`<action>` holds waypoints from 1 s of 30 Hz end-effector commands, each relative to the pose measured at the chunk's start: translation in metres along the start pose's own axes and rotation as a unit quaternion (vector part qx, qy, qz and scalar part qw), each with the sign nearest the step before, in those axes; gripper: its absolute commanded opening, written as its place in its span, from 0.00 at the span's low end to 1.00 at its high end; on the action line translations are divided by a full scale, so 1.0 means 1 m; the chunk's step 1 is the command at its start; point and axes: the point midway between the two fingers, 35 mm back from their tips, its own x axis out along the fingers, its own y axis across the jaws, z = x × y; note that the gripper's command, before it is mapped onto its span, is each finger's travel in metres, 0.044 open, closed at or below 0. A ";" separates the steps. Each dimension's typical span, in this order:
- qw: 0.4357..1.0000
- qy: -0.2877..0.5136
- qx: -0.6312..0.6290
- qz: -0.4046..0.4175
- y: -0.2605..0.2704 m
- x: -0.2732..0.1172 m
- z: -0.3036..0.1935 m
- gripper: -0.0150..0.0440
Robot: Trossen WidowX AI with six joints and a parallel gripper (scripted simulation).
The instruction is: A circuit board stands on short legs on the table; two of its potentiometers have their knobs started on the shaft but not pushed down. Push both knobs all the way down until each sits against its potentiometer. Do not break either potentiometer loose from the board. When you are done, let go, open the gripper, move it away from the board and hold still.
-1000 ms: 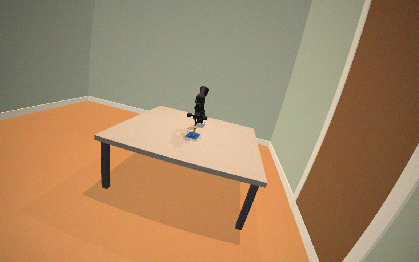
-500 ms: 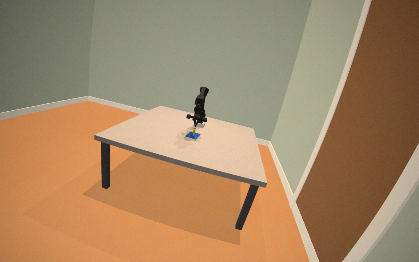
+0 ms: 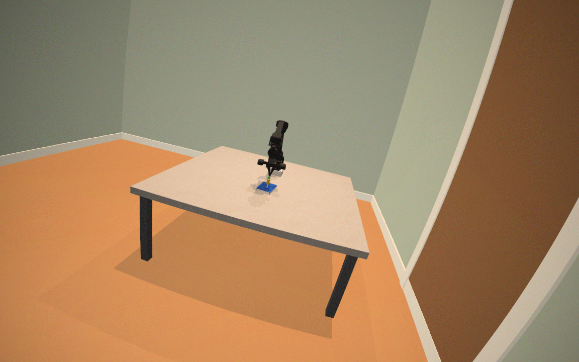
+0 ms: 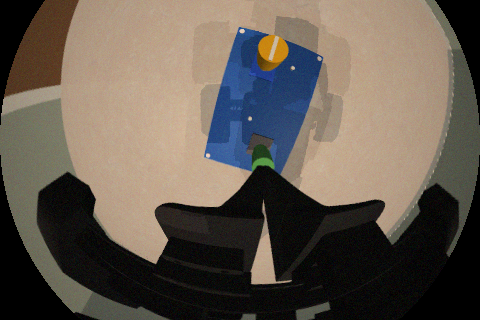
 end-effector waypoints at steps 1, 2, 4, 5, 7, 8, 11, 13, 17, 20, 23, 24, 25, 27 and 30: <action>1.000 0.001 0.000 -0.003 -0.001 0.001 0.000 0.25; 1.000 0.001 0.000 -0.003 -0.001 0.002 0.000 0.25; 1.000 0.001 0.000 -0.003 -0.001 0.002 0.000 0.25; 1.000 0.001 0.000 -0.003 -0.001 0.002 0.000 0.25; 1.000 0.001 0.000 -0.003 -0.001 0.003 0.000 0.25; 1.000 0.001 0.000 -0.003 -0.001 0.003 0.000 0.25; 1.000 0.001 0.000 -0.003 -0.001 0.004 0.000 0.25; 1.000 0.001 0.000 -0.003 -0.001 0.004 0.000 0.25; 1.000 0.001 0.000 -0.003 -0.001 0.006 0.000 0.25; 1.000 0.001 0.000 -0.003 -0.001 0.006 0.000 0.25; 1.000 0.001 0.000 -0.003 -0.001 0.007 0.000 0.25; 1.000 0.001 0.000 -0.003 -0.001 0.007 0.000 0.25; 1.000 0.001 0.000 -0.003 -0.001 0.007 0.000 0.25; 1.000 0.001 0.000 -0.003 -0.001 0.006 0.000 0.25; 1.000 0.001 0.000 -0.003 -0.001 0.006 0.000 0.25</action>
